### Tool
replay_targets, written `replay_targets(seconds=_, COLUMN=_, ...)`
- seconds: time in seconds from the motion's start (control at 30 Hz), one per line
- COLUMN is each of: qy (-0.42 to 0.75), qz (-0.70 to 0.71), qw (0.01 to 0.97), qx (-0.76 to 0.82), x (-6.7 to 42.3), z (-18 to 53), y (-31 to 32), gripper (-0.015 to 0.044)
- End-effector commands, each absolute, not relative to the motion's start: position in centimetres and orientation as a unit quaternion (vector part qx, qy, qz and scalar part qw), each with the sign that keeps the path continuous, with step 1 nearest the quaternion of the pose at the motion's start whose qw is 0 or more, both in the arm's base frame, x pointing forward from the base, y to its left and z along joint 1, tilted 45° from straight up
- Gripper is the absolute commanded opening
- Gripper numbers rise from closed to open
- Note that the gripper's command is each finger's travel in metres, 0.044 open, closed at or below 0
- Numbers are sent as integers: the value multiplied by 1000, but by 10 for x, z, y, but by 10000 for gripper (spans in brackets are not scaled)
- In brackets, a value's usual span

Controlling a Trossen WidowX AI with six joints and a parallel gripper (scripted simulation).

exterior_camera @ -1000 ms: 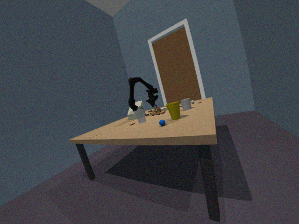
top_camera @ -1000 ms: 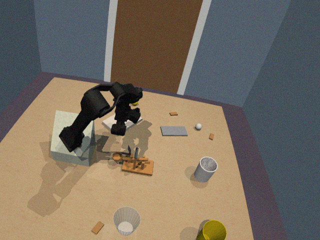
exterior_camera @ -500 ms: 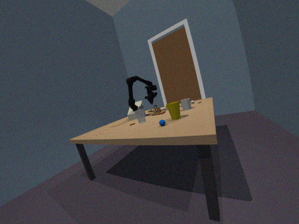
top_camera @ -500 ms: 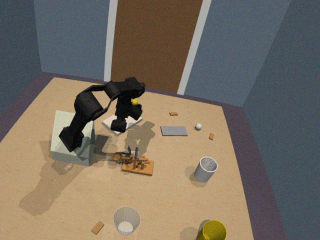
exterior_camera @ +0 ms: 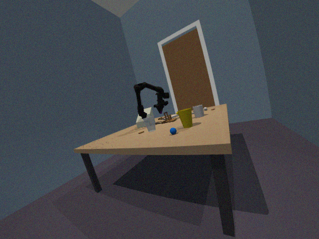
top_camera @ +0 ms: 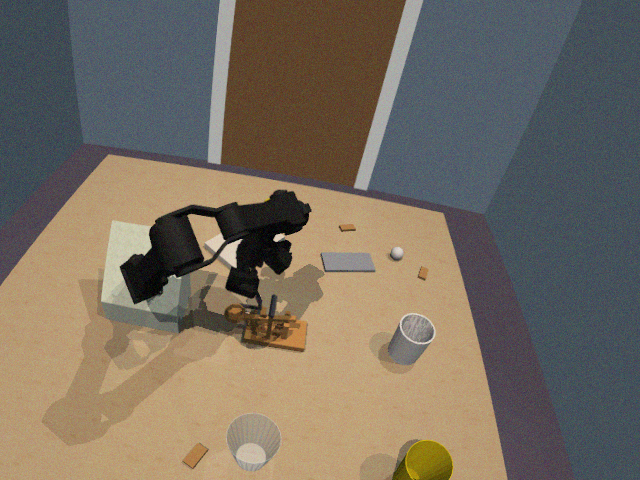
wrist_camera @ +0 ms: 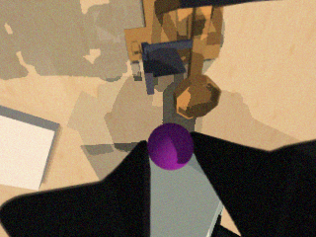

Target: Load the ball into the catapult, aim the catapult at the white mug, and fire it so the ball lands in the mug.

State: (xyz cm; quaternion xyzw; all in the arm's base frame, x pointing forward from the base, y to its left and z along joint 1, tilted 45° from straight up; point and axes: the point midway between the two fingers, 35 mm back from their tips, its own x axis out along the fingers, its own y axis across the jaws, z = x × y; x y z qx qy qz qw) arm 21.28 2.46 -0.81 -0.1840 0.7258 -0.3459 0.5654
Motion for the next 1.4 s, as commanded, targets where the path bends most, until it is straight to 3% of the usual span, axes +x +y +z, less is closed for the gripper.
replay_targets(seconds=0.0, qy=736, qz=-347, qw=553, qx=-178, x=212, z=0, y=11, gripper=0)
replay_targets(seconds=1.13, qy=756, qz=-353, qw=529, qx=-157, x=207, z=-5, y=-33, gripper=0)
replay_targets(seconds=1.37, qy=756, qz=-353, qw=529, qx=-157, x=207, z=-5, y=-33, gripper=184)
